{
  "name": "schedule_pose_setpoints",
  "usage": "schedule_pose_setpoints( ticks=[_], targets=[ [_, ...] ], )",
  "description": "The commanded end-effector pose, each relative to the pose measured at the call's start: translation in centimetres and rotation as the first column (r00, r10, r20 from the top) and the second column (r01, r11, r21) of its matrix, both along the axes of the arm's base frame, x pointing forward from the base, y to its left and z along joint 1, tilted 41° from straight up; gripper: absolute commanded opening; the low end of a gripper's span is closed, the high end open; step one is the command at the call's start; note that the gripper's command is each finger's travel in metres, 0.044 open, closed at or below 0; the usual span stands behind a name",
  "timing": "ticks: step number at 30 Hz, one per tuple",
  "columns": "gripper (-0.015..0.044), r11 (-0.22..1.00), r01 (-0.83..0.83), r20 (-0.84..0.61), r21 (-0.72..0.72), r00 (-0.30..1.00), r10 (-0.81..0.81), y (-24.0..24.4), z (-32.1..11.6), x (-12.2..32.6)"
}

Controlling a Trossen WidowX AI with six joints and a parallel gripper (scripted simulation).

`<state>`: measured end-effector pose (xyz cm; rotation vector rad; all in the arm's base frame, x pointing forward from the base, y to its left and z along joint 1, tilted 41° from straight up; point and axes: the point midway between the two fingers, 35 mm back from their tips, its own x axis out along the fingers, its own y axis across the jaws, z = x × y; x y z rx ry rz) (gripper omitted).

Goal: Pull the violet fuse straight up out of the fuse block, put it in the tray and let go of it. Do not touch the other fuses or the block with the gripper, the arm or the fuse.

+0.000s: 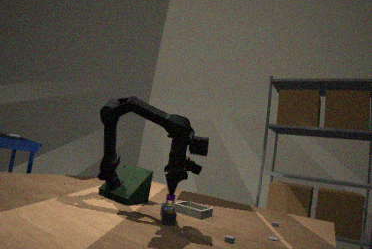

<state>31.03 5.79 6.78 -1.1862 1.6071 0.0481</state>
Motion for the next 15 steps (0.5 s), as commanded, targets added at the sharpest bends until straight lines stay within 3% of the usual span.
schedule_pose_setpoints(
  ticks=[1, 15],
  targets=[
    [0.0, 1.0, 0.004, 0.002, 0.004, 1.0, -0.004, 0.5, 0.5, -0.1],
    [0.0, 1.0, 0.001, 0.002, 0.017, 1.0, -0.001, 5.7, -3.1, 0.5]
  ],
)
